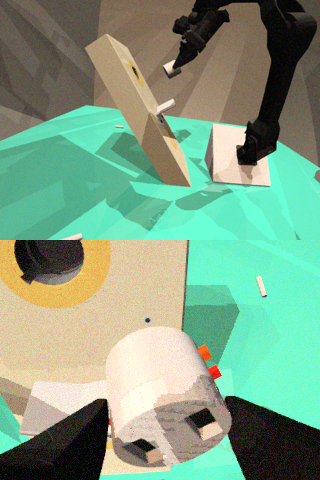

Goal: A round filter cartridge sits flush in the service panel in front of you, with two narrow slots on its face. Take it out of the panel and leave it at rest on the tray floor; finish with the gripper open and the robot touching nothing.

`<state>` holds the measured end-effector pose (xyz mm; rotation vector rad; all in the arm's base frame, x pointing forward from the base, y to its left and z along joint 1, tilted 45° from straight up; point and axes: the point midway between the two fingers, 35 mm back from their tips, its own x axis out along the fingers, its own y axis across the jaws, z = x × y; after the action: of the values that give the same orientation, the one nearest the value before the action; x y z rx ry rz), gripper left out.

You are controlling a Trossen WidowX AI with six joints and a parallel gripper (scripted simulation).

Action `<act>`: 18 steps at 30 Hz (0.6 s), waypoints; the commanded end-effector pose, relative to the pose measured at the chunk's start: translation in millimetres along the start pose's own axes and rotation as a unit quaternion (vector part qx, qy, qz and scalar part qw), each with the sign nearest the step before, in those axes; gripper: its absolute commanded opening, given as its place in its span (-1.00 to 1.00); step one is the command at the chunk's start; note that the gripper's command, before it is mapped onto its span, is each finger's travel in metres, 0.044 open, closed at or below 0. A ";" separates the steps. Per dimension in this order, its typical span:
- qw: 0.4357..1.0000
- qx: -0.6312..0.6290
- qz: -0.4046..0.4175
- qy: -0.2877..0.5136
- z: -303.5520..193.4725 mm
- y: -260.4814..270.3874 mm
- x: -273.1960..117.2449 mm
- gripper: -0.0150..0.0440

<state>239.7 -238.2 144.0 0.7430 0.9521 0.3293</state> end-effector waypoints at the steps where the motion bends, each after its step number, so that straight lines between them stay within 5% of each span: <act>1: 1.000 -0.015 0.002 0.003 1.3 -17.2 0.8 -0.49; 18: 0.974 0.192 -0.118 0.033 -54.2 -102.6 -13.2 -0.49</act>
<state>197.9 -285.6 77.0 0.8970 1.1283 0.0640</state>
